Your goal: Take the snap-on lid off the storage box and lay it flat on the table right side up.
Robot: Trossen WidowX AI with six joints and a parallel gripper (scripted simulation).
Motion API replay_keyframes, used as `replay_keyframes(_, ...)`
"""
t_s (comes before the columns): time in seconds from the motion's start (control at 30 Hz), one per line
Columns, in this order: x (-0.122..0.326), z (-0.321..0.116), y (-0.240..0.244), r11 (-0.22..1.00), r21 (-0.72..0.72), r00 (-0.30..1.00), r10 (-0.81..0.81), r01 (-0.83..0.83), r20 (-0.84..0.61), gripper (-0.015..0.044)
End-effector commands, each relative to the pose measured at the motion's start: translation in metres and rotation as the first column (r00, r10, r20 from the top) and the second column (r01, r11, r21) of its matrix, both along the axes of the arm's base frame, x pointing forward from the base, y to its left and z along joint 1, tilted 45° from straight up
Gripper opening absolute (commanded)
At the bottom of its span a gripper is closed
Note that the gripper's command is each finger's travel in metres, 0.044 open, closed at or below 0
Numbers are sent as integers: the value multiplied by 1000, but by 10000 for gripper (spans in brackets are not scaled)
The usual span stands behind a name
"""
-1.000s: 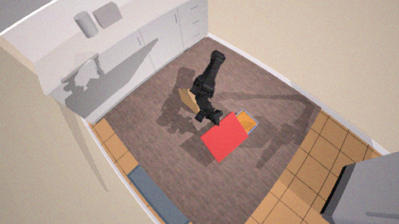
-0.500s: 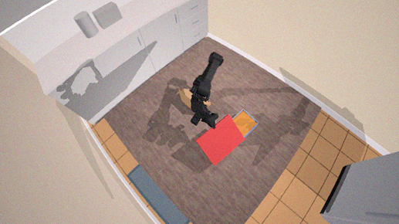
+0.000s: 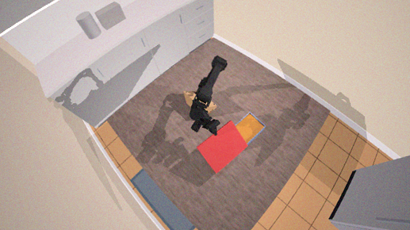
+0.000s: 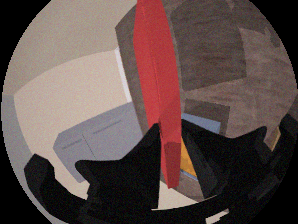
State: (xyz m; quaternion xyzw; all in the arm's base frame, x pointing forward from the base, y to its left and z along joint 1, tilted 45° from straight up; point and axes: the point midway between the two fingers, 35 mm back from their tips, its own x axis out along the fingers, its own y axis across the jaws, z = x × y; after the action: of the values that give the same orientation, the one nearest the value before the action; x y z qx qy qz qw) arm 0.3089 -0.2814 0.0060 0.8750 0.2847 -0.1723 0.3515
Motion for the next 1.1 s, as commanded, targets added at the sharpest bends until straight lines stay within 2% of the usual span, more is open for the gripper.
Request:
replay_keyframes(0.0,-1,-4,-9,1000,-6,1000,-3,3,12,0)
replay_keyframes(1.07,-12,-46,-55,1000,-11,1000,-3,3,12,0)
